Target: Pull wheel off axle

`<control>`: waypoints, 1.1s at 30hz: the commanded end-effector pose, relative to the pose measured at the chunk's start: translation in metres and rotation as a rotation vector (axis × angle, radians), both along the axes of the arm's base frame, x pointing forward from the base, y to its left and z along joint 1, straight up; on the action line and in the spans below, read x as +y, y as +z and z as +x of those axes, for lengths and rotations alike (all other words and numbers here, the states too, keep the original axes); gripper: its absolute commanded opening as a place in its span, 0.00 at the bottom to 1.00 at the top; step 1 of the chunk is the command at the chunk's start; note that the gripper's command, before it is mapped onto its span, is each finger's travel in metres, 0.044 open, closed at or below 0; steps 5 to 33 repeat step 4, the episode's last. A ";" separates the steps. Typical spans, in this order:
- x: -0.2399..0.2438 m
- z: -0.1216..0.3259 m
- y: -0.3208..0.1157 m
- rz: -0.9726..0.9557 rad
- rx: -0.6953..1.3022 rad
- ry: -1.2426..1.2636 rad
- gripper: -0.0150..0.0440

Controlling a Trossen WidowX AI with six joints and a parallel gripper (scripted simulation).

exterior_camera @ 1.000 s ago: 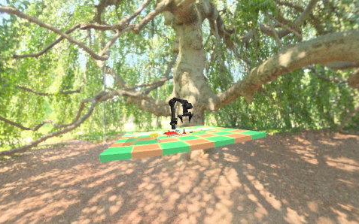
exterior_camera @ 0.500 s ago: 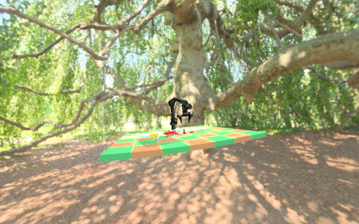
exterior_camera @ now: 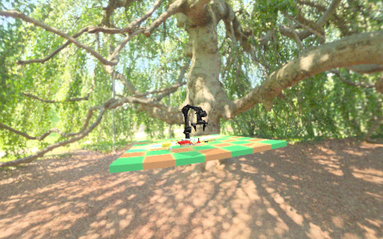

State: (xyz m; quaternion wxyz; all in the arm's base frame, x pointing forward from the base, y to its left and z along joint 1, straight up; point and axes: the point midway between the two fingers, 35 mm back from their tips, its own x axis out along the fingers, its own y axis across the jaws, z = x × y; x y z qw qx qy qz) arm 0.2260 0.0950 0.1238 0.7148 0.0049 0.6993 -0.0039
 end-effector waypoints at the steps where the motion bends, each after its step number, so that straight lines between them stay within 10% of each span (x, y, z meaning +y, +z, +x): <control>1: 0.000 -0.001 0.000 0.003 0.004 -0.002 1.00; 33: 0.000 -0.001 0.000 0.003 0.004 -0.002 1.00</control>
